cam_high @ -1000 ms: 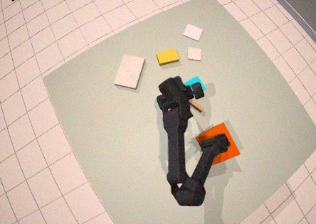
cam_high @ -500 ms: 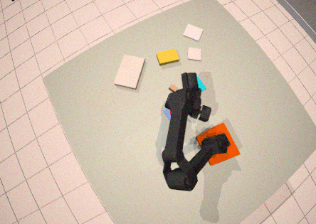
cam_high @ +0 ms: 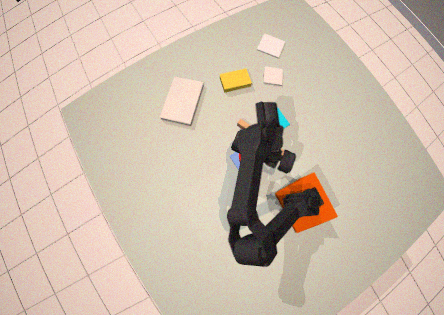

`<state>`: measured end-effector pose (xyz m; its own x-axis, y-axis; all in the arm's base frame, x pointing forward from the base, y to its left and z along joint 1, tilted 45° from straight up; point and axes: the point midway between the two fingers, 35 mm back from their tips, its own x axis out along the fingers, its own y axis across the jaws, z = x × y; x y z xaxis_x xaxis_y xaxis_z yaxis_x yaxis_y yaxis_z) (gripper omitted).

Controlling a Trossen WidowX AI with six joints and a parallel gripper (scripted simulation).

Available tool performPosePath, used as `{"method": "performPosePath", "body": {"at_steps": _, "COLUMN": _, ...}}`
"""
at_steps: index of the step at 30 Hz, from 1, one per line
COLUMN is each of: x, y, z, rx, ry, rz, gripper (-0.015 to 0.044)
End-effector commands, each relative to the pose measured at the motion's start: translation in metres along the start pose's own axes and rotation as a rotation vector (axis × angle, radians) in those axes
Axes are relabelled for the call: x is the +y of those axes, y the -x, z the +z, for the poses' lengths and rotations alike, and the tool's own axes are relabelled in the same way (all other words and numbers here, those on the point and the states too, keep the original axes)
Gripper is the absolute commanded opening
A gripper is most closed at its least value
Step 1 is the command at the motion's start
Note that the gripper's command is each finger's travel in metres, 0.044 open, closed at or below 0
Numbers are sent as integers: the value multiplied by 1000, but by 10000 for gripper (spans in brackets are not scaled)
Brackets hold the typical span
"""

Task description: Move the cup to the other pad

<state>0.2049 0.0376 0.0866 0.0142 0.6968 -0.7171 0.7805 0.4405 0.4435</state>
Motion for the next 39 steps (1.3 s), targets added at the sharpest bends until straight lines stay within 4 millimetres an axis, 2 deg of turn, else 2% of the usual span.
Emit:
{"method": "performPosePath", "body": {"at_steps": 1, "x": 0, "y": -8, "z": 0, "rx": 6, "ry": -5, "rz": 2, "gripper": 148}}
{"method": "performPosePath", "body": {"at_steps": 32, "x": 0, "y": -57, "z": -3, "rx": 9, "ry": -5, "rz": 5, "gripper": 148}}
{"method": "performPosePath", "body": {"at_steps": 39, "x": 0, "y": -59, "z": -3, "rx": 10, "ry": -5, "rz": 6, "gripper": 148}}
